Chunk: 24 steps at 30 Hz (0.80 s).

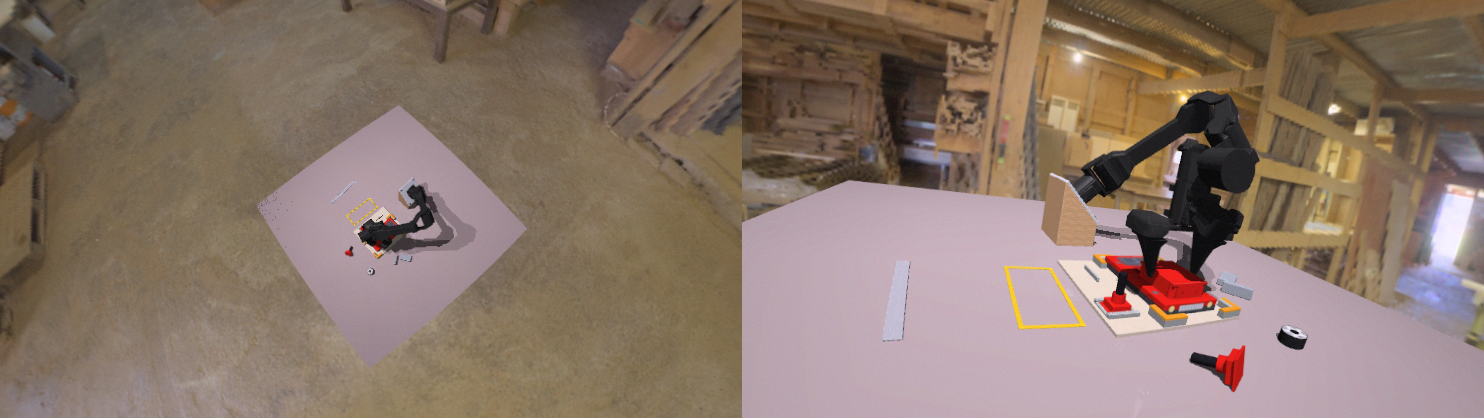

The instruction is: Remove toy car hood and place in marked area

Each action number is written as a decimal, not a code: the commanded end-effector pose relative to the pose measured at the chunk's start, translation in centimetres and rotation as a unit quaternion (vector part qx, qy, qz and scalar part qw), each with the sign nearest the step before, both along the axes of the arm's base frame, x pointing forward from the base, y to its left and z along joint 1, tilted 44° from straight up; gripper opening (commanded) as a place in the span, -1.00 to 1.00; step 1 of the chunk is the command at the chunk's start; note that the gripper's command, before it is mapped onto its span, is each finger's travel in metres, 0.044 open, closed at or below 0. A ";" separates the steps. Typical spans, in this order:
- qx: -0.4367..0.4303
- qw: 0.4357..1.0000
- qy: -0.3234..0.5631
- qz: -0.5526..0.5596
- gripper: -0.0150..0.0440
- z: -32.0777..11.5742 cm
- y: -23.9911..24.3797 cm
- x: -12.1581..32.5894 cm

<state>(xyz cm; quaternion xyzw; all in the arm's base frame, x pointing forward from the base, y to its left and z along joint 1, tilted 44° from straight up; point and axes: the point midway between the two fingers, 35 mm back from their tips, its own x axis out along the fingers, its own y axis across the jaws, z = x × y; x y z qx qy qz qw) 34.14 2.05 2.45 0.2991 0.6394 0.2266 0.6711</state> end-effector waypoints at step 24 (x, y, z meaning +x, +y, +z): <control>0.000 1.000 0.000 0.000 0.44 -0.4 0.4 0.0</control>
